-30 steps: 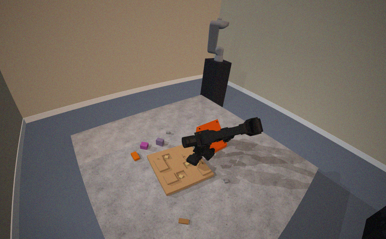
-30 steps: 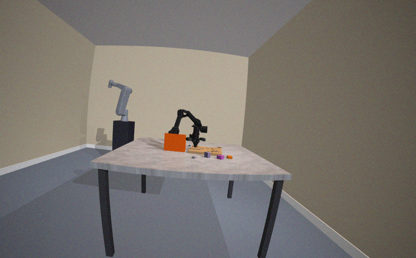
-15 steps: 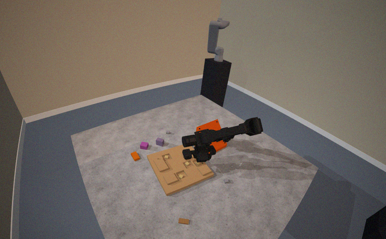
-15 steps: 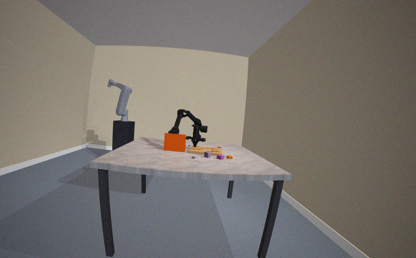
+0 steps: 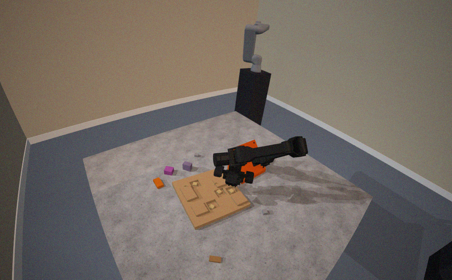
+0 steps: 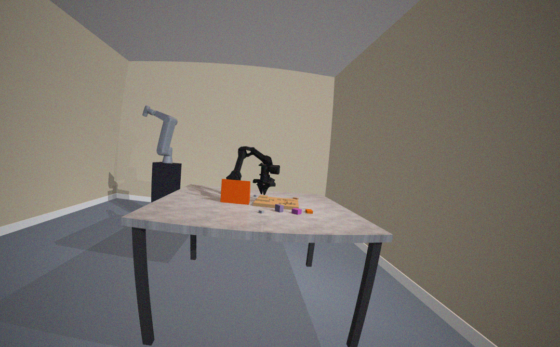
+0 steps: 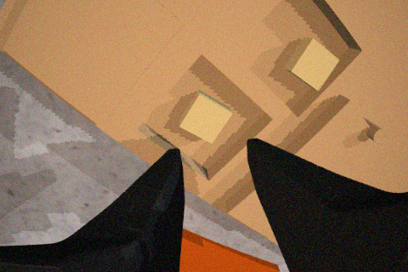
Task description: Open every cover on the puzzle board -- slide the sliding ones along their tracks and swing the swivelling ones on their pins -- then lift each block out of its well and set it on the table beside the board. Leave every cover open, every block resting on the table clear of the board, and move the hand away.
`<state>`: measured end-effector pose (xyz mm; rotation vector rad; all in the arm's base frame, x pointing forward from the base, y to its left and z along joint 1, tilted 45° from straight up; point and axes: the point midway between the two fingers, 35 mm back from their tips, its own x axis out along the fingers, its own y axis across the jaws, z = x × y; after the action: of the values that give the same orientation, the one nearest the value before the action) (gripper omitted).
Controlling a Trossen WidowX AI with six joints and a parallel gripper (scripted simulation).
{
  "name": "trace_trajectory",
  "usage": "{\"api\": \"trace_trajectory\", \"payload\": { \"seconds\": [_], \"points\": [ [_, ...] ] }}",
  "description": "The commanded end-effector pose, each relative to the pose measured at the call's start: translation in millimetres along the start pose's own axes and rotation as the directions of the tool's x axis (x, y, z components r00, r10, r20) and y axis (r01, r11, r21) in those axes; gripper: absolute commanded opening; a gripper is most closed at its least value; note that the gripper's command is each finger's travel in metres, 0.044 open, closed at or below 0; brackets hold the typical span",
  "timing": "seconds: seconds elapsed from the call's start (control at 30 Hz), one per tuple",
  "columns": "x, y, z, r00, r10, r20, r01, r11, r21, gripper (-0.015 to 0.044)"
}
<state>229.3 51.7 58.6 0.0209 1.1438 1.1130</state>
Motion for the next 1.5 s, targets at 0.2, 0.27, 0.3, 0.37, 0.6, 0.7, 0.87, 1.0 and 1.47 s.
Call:
{"api": "trace_trajectory", "payload": {
  "seconds": [0.2,0.27,0.3,0.37,0.6,0.7,0.87,1.0,1.47],
  "points": [
    [-30.2,1.2,1.1,1.0,-0.007,-0.001,0.007,0.96,0.281,0.0144],
    [-30.2,1.2,1.1,1.0,-0.007,-0.001,0.007,0.96,0.281,0.0144],
    [-30.2,1.2,1.1,1.0,-0.007,-0.001,0.007,0.96,0.281,0.0144],
    [-29.0,1.1,1.1,1.0,-0.007,-0.001,0.007,0.96,0.281,0.0144],
    [-15.2,0.6,1.1,1.0,-0.008,-0.001,0.008,0.96,0.281,0.0144],
    [-8.0,0.6,0.9,1.0,-0.008,0.0,0.008,0.96,0.281,0.0144],
    [3.4,1.1,0.5,1.0,-0.007,0.0,0.006,0.96,0.281,0.0144],
    [4.9,1.2,0.4,1.0,-0.007,0.001,0.006,0.96,0.281,0.0144],
    [4.9,1.8,0.3,1.0,-0.007,0.001,0.006,0.96,0.281,0.0144]
  ]
}}
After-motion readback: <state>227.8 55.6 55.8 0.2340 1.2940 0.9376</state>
